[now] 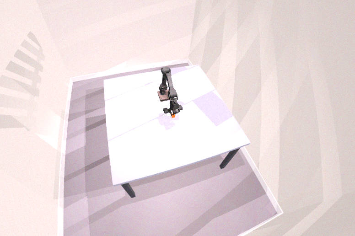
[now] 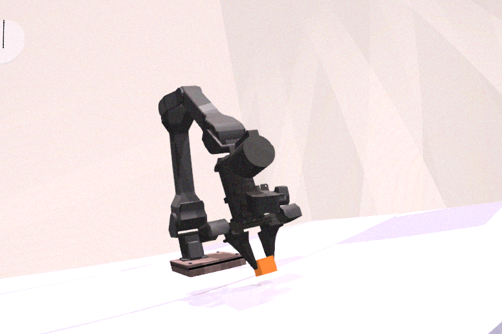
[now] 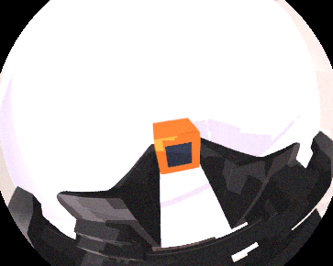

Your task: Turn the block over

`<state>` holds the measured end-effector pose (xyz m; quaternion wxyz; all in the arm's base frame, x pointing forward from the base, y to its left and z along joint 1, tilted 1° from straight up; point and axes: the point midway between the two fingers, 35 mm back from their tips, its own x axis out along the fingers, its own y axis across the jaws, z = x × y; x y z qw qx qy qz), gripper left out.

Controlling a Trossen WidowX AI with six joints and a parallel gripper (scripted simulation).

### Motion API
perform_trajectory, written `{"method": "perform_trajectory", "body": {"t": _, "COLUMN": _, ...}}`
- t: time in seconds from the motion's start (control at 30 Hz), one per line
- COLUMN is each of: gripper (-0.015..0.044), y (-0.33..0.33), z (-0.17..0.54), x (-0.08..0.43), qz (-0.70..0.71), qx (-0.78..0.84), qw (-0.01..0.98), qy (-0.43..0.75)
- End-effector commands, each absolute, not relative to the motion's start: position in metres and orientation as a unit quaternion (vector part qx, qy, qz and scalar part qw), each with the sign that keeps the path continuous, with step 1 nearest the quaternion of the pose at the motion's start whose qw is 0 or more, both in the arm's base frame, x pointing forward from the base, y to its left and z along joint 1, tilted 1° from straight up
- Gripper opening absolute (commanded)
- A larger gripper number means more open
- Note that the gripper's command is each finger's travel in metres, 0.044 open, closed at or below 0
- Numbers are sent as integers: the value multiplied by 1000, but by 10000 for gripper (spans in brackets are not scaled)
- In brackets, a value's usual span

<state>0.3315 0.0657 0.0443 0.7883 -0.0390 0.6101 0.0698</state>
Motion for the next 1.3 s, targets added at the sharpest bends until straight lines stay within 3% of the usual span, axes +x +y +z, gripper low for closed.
{"method": "perform_trajectory", "body": {"t": 0.0, "gripper": 0, "y": 65, "z": 47, "x": 332, "qz": 69, "qx": -37, "qw": 810, "qy": 582}}
{"method": "perform_trajectory", "body": {"t": 1.27, "gripper": 0, "y": 68, "z": 15, "x": 340, "qz": 76, "qx": -20, "qw": 927, "qy": 367}}
